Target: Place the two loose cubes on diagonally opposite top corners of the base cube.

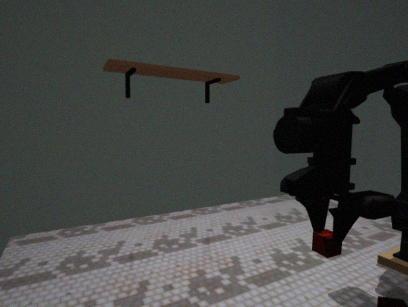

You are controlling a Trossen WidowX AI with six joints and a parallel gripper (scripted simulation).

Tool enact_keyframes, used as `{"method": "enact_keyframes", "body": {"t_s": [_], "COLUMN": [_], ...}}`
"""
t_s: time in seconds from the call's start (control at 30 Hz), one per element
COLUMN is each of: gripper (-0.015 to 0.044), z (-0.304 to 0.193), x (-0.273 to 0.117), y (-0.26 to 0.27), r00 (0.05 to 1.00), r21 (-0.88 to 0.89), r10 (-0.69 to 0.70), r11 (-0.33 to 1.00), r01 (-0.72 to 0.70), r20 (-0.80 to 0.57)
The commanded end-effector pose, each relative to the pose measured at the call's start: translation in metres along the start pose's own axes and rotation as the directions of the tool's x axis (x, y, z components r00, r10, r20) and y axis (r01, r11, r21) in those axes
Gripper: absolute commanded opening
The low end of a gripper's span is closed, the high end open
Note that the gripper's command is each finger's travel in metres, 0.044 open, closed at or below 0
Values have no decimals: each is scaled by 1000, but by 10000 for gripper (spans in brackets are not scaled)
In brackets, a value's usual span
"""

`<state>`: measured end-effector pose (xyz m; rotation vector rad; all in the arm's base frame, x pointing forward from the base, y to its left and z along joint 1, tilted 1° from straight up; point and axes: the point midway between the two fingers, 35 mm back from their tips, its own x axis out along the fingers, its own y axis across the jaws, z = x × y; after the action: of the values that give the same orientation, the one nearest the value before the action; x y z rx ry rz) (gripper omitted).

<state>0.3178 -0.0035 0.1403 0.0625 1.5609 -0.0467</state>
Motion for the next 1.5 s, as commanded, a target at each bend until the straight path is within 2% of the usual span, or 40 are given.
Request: {"method": "enact_keyframes", "body": {"t_s": [0.0, 0.4, 0.83, 1.13, 1.47], "gripper": [105, 105, 105, 105, 105], "z": [-6, -23, -44, -45, -47], "x": [0, 3, 7, 9, 37], "y": [14, 45, 74, 76, 76], "r00": [1000, 1000, 1000, 1000, 1000], "r21": [-130, -432, -707, -723, -765], "r10": [4, 7, 11, 8, -25], "r11": [992, 902, 707, 691, 643], "r01": [-4, -6, -9, -7, 14], "r20": [3, 1, -2, -2, -3]}}
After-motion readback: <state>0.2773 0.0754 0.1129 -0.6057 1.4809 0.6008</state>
